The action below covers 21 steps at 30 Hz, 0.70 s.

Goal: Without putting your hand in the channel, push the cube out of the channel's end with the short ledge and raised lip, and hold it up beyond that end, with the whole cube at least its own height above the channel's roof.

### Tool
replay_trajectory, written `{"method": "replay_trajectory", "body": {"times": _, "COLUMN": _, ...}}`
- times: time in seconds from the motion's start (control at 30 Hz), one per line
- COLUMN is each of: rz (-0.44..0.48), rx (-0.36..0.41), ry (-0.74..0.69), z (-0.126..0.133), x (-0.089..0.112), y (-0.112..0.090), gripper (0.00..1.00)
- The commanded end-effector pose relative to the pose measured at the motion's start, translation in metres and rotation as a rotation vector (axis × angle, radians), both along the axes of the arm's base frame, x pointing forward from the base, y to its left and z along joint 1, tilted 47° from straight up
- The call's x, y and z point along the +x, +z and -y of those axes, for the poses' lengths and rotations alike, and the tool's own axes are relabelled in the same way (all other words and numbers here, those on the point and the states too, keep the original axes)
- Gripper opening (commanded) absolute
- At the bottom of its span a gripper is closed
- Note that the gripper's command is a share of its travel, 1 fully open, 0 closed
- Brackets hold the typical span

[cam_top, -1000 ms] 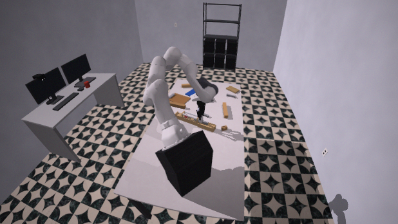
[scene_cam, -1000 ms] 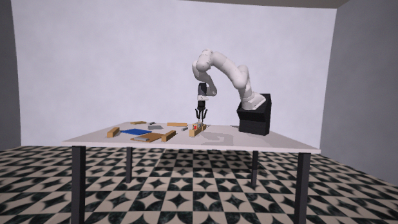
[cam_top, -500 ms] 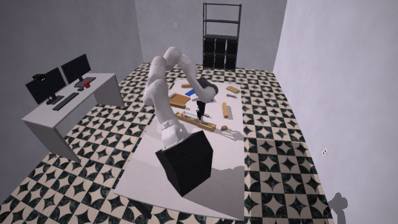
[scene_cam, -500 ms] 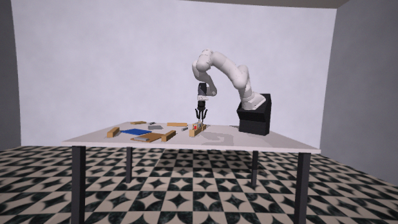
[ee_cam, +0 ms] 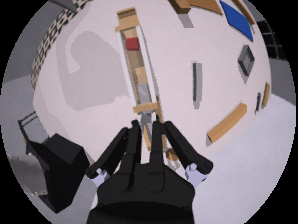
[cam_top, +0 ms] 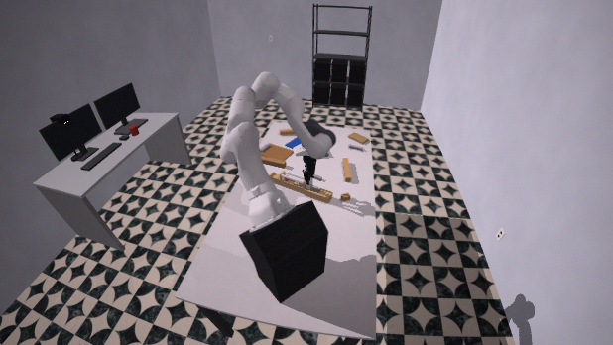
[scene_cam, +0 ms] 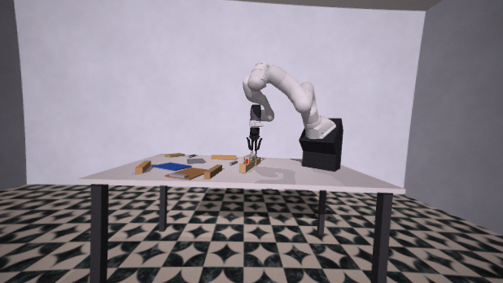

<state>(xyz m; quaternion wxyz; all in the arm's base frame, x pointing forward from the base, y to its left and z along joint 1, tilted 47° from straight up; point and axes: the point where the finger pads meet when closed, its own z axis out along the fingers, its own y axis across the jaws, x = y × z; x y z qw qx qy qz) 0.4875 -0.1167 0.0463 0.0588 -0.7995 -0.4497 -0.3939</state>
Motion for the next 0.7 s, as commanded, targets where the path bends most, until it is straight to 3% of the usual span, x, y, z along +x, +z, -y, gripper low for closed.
{"method": "replay_trajectory", "body": {"times": 0.0, "rz": -0.003, "rx": 0.002, "ry": -0.006, "z": 0.0001, "x": 0.0004, "y": 0.0006, "gripper": 0.00}}
{"method": "replay_trajectory", "body": {"times": 0.1, "rz": -0.003, "rx": 0.002, "ry": -0.006, "z": 0.0001, "x": 0.0004, "y": 0.0006, "gripper": 0.00}}
{"method": "replay_trajectory", "body": {"times": 0.13, "rz": -0.003, "rx": 0.002, "ry": -0.006, "z": 0.0001, "x": 0.0004, "y": 0.0006, "gripper": 0.23}}
{"method": "replay_trajectory", "body": {"times": 0.67, "rz": -0.003, "rx": 0.002, "ry": -0.006, "z": 0.0001, "x": 0.0004, "y": 0.0006, "gripper": 0.23}}
